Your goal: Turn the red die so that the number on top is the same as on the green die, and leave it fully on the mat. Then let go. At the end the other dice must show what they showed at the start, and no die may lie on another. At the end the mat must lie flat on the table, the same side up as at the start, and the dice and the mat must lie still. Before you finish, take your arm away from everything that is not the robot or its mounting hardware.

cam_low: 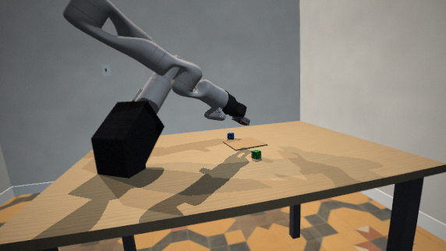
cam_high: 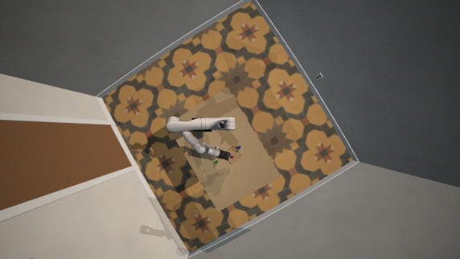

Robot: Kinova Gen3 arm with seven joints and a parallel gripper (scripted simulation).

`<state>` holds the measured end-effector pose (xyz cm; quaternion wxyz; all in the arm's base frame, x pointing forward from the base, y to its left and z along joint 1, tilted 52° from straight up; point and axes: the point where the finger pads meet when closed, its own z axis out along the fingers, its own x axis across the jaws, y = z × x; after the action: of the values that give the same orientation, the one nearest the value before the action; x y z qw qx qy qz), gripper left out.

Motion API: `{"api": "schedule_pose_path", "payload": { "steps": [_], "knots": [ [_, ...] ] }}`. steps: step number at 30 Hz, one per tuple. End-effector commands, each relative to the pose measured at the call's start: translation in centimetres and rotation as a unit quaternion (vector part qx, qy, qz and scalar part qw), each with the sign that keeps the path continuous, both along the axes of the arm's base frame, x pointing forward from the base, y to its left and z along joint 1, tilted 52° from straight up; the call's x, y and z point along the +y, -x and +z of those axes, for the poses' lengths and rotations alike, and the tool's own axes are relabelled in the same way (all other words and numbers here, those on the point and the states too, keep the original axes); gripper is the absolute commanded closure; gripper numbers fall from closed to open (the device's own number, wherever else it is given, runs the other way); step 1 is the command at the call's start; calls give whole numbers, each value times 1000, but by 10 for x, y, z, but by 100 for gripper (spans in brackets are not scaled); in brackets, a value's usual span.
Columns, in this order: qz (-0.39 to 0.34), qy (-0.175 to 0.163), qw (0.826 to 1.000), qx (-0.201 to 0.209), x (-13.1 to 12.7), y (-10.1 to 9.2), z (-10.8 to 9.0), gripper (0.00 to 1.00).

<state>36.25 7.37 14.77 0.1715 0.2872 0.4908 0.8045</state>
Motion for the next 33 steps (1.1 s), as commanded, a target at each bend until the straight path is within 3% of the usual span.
{"api": "schedule_pose_path", "payload": {
  "steps": [1, 33],
  "knots": [
    [2, -4, 1000, 0, 5, -1, -2, 51],
    [2, -4, 1000, 0, 36, -14, -27, 51]
  ]
}}
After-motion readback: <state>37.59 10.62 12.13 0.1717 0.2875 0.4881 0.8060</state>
